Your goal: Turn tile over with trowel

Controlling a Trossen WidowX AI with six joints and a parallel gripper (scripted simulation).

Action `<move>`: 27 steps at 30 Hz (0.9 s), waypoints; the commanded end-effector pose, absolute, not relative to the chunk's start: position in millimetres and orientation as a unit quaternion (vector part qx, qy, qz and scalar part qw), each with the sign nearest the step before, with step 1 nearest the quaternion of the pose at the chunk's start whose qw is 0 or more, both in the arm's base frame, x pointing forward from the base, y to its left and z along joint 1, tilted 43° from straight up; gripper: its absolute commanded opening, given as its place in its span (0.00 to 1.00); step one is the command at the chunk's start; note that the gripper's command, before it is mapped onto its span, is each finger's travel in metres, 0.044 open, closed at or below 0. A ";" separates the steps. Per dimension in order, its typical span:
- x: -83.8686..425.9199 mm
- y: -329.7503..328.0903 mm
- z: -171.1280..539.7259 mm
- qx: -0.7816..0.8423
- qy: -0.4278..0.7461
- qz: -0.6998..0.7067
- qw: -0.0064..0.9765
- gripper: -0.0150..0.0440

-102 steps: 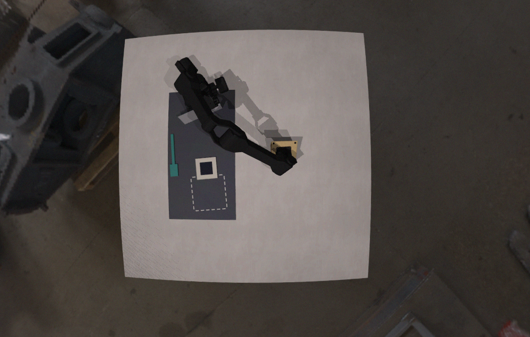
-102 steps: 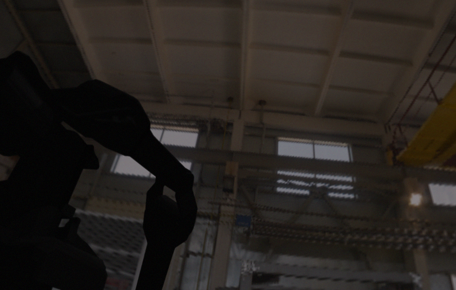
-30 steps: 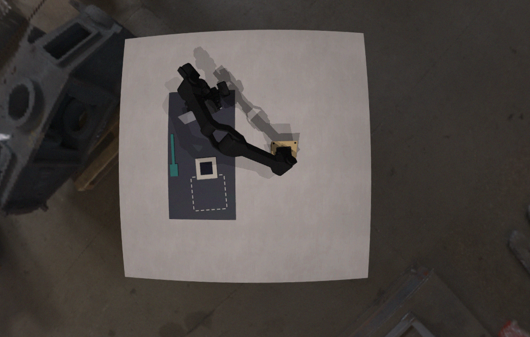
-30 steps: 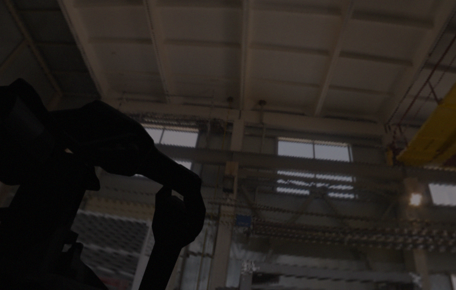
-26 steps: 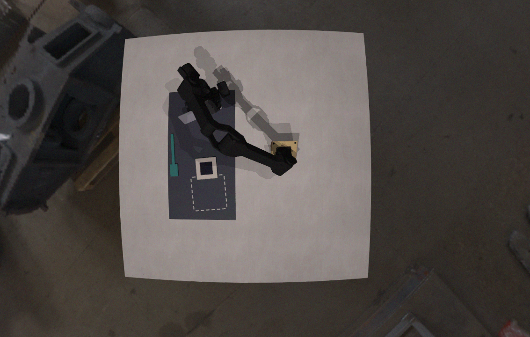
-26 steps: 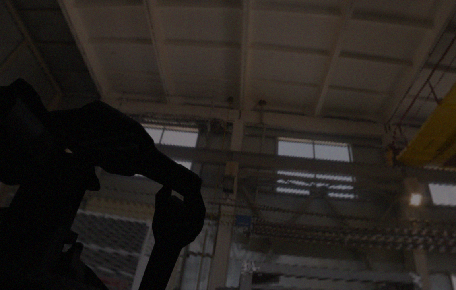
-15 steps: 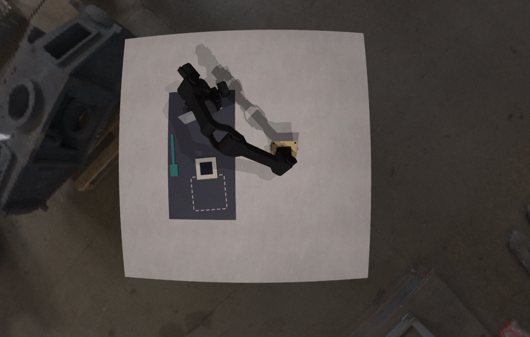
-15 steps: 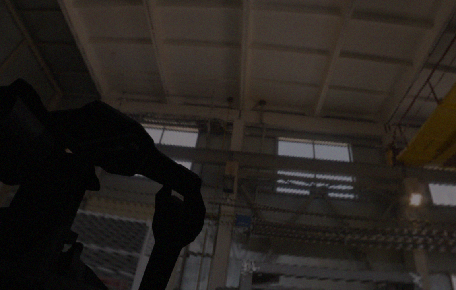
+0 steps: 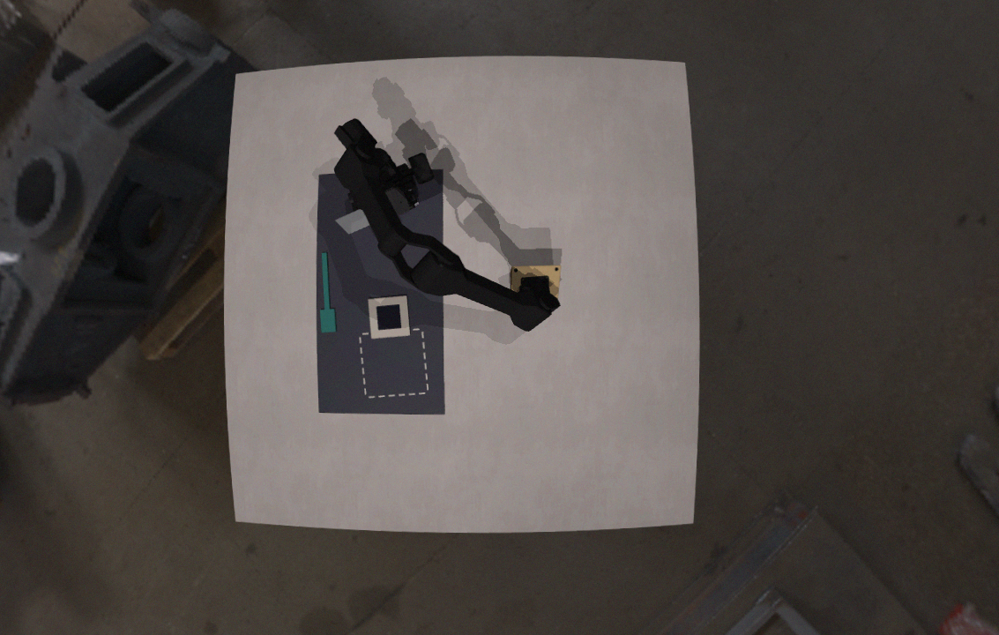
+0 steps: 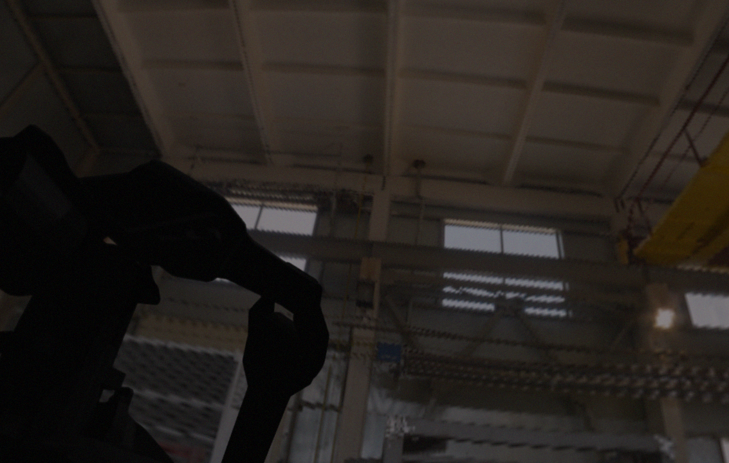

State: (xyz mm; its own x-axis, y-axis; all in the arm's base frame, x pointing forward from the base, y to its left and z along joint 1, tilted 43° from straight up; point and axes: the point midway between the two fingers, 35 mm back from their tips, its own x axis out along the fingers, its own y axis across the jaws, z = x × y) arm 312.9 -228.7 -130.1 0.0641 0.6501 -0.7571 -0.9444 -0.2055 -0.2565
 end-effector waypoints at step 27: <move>301.1 -198.7 -107.3 -0.405 0.178 0.662 0.605 0.42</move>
State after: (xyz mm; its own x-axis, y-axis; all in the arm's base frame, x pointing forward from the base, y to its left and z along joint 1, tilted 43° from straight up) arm 303.2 -206.2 -109.0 0.0643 0.6514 -0.7560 -0.9441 -0.2057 -0.2576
